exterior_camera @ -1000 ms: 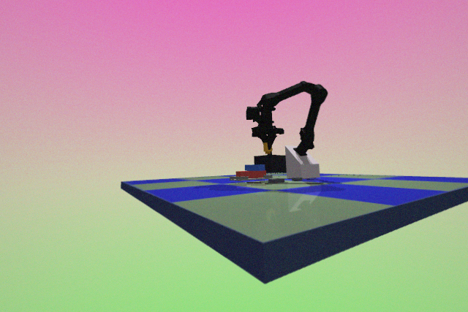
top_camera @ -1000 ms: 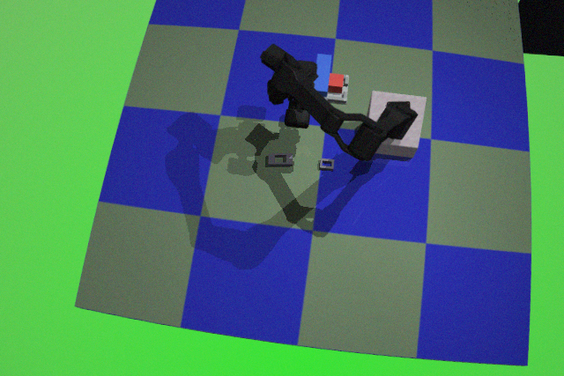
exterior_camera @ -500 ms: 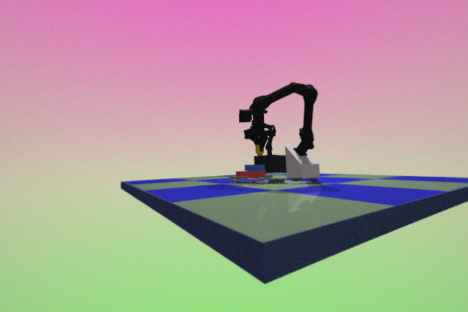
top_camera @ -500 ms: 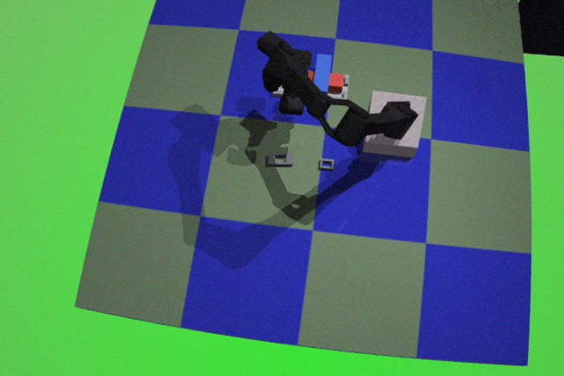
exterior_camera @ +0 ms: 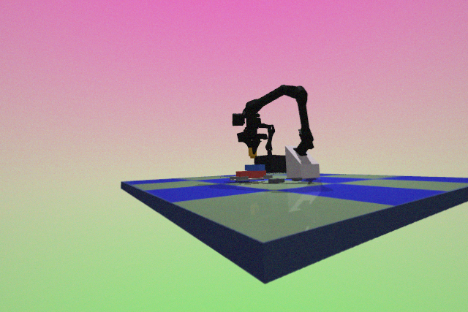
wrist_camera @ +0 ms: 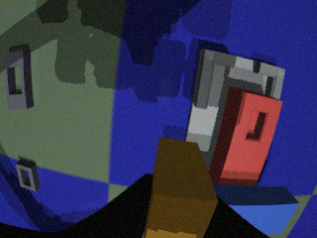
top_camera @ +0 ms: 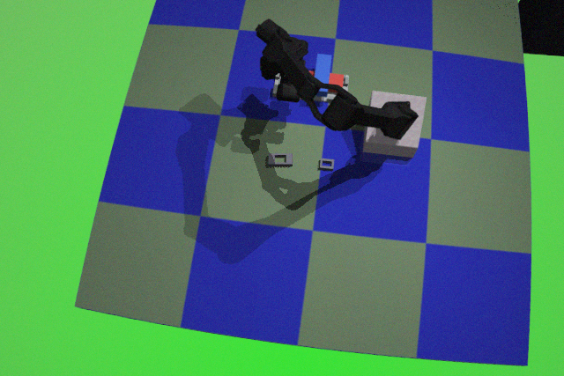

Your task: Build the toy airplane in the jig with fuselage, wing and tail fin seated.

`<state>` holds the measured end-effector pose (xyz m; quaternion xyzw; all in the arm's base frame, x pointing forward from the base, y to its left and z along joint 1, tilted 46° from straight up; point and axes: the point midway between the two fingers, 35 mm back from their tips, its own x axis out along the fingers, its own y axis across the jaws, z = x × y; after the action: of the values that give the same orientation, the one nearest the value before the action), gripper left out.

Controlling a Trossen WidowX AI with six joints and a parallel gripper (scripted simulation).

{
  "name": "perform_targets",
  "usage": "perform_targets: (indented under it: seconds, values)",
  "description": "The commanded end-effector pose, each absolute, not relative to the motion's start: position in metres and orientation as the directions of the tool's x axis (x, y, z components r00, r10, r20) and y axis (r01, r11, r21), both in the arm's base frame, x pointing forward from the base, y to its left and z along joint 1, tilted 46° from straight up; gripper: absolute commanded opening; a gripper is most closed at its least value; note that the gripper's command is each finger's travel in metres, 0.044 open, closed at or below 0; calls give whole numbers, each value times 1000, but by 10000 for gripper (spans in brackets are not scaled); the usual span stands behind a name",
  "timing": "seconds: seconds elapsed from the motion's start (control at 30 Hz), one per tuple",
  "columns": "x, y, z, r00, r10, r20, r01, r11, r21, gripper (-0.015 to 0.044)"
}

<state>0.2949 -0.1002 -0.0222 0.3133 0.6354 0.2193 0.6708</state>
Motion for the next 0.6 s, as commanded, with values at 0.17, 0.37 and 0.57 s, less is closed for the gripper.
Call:
perform_targets:
  seconds: [0.17, 0.37, 0.57]
  values:
    - [300, -115, -48, 101, 691, -716, 99, 709, 698, 0]
    - [301, -123, -66, 104, 693, -713, 99, 706, 701, 0]
    - [302, -130, -84, 109, 696, -710, 96, 704, 704, 0]
